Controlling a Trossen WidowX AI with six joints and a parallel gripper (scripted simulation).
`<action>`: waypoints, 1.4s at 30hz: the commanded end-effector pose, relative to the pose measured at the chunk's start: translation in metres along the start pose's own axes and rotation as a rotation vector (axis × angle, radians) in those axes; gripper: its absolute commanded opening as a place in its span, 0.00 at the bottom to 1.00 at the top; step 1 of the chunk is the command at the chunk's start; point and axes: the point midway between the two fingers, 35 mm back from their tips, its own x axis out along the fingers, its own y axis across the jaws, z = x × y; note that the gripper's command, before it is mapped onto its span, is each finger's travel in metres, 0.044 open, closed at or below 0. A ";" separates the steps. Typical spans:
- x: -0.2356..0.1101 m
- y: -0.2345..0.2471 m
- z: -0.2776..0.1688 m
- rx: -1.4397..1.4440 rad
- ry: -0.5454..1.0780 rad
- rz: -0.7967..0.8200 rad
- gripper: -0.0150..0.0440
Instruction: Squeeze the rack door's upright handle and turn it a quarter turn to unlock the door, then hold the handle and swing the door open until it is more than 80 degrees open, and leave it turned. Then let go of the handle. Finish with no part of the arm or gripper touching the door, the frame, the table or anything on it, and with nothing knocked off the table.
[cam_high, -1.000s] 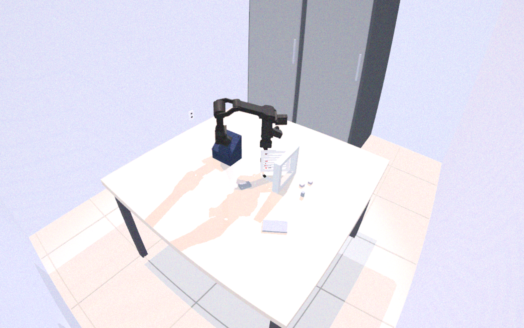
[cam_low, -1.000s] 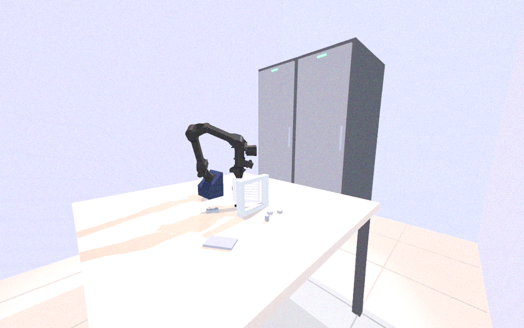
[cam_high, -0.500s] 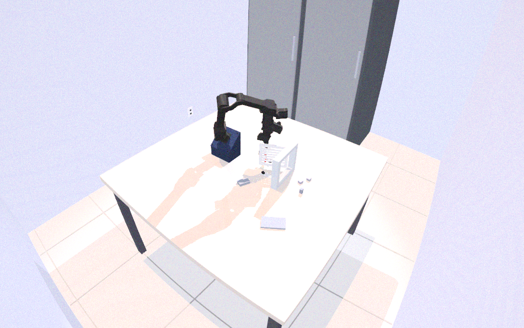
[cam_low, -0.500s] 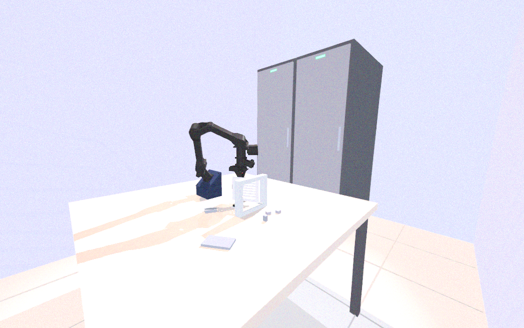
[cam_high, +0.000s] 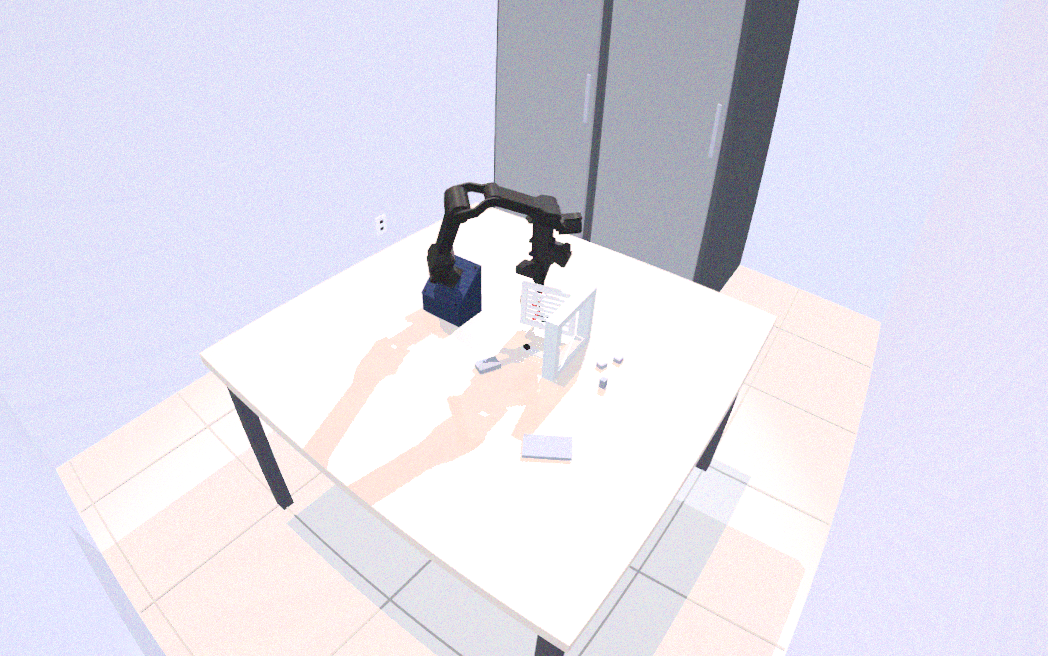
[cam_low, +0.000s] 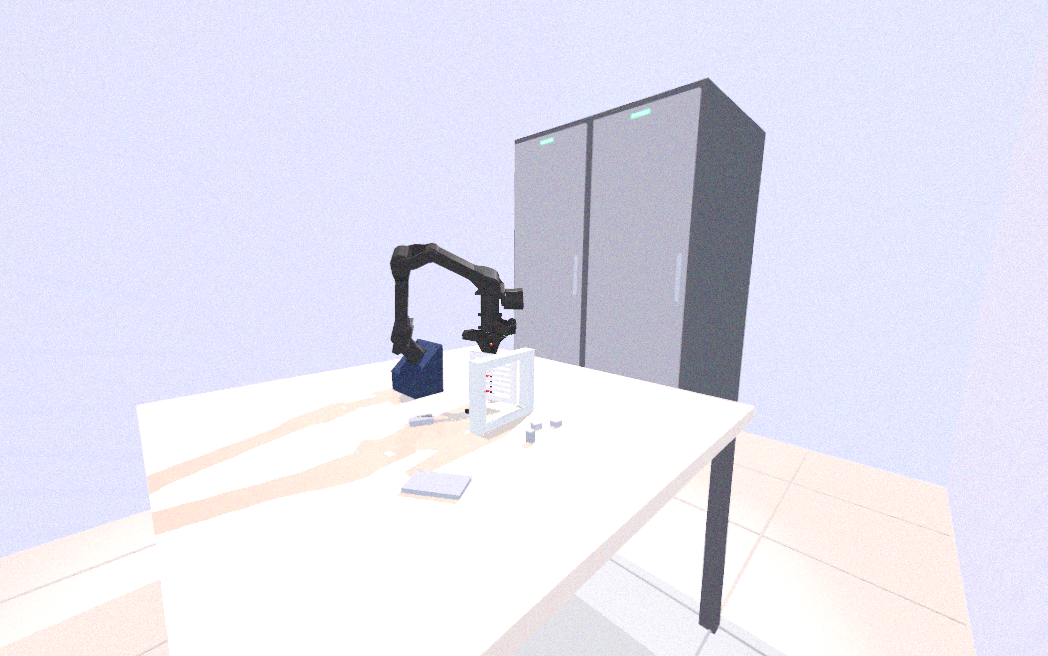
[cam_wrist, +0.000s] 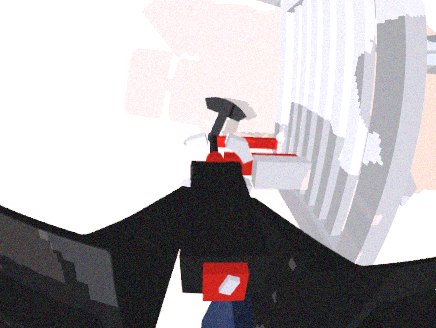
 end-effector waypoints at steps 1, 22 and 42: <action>0.000 0.010 0.003 0.096 0.005 0.004 0.28; 0.000 0.024 0.008 0.206 0.005 0.004 0.28; -0.008 0.025 0.009 0.206 0.005 0.005 0.74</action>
